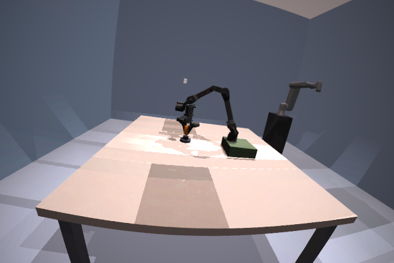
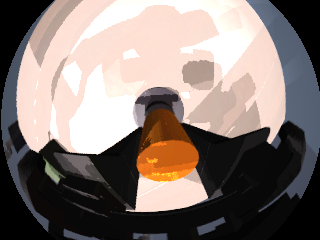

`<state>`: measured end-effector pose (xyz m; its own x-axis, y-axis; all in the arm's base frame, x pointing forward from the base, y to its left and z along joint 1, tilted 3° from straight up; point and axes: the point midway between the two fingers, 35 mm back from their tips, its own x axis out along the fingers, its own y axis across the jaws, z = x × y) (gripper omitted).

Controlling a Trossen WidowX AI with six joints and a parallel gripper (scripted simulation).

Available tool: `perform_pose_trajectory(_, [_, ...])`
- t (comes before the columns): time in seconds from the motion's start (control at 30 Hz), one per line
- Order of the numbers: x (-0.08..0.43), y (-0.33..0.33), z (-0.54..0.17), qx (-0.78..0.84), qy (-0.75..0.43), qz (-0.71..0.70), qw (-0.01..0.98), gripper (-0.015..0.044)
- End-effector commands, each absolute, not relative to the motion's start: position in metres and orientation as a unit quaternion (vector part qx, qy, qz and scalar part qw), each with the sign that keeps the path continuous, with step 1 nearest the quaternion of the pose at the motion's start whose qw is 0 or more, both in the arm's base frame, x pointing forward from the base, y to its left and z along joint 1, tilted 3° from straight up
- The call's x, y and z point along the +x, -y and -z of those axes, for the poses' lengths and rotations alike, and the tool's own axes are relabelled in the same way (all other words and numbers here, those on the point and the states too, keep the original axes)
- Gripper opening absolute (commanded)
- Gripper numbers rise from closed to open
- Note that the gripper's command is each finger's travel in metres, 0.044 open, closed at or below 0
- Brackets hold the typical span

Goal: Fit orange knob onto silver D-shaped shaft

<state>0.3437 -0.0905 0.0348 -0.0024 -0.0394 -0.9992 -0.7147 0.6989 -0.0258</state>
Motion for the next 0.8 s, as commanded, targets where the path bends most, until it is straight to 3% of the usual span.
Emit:
perform_pose_trajectory(0.0, [0.3436,0.091,-0.0342,-0.289,-0.657,-0.261,0.646,0.0])
perform_pose_trajectory(0.77, [0.3415,0.0901,-0.0403,-0.355,-0.626,-0.328,0.612,0.0])
